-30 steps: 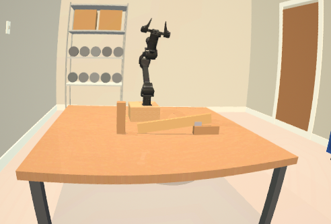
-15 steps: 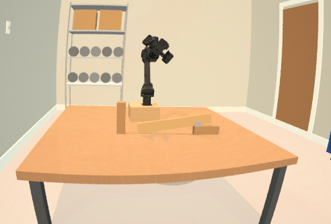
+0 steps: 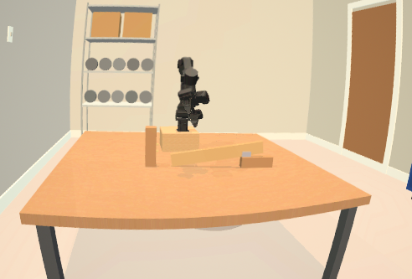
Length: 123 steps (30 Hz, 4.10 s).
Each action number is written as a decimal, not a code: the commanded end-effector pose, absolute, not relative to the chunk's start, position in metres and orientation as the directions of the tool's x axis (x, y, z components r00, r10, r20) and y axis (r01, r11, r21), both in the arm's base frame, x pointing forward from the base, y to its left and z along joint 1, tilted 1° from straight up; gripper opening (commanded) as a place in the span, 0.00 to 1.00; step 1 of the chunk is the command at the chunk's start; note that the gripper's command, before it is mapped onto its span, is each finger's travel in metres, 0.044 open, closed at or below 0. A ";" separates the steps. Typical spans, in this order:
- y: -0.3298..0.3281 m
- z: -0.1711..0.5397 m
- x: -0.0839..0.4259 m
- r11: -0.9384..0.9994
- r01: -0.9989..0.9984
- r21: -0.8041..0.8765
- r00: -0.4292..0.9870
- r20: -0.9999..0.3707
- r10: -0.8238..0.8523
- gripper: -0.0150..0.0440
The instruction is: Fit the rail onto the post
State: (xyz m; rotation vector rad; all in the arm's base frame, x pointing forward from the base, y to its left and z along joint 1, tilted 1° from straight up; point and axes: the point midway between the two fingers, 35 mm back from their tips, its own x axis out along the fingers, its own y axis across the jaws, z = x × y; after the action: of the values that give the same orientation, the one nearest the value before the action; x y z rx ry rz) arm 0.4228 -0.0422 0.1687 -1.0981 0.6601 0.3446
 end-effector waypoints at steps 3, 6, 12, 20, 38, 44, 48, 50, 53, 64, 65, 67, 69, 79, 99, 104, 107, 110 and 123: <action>-0.051 0.084 0.384 0.276 -0.865 -0.419 0.421 -0.905 -0.057 1.00; -0.053 0.053 0.357 0.190 -0.958 -0.216 0.212 -0.976 -0.042 1.00; -0.054 0.034 0.334 0.117 -0.992 -0.040 0.038 -0.999 -0.024 1.00; -0.055 0.030 0.338 0.117 -0.992 -0.040 0.038 -0.999 -0.025 1.00; -0.056 0.000 0.341 0.117 -0.992 -0.040 0.038 -0.999 -0.025 1.00; -0.056 -0.010 0.341 0.117 -0.992 -0.040 0.038 -0.999 -0.025 1.00; -0.056 -0.016 0.341 0.117 -0.992 -0.040 0.038 -0.999 -0.025 1.00; -0.056 -0.020 0.341 0.117 -0.992 -0.040 0.038 -0.999 -0.025 1.00; -0.056 -0.024 0.341 0.117 -0.992 -0.040 0.038 -0.999 -0.025 1.00; -0.056 -0.036 0.340 0.117 -0.992 -0.040 0.037 -0.999 -0.025 0.91; -0.056 -0.036 0.340 0.117 -0.992 -0.040 0.037 -0.999 -0.025 0.87; -0.056 -0.036 0.340 0.117 -0.992 -0.040 0.037 -0.999 -0.025 0.78; -0.056 -0.036 0.340 0.117 -0.992 -0.040 0.037 -0.999 -0.025 0.69; -0.056 -0.036 0.340 0.117 -0.992 -0.040 0.037 -0.999 -0.025 0.31; -0.055 -0.034 0.340 0.117 -0.992 -0.040 0.037 -0.999 -0.024 0.25; -0.055 -0.032 0.340 0.117 -0.992 -0.040 0.038 -0.999 -0.024 0.25; -0.055 -0.030 0.340 0.117 -0.992 -0.040 0.038 -0.999 -0.024 0.25; -0.055 -0.028 0.340 0.117 -0.992 -0.040 0.038 -0.999 -0.024 0.25; -0.055 -0.022 0.341 0.117 -0.992 -0.040 0.038 -0.999 -0.024 0.25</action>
State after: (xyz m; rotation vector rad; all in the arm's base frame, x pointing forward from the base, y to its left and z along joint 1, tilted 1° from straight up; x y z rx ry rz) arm 0.3391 -0.0561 -0.0265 -1.1575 1.2612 1.0858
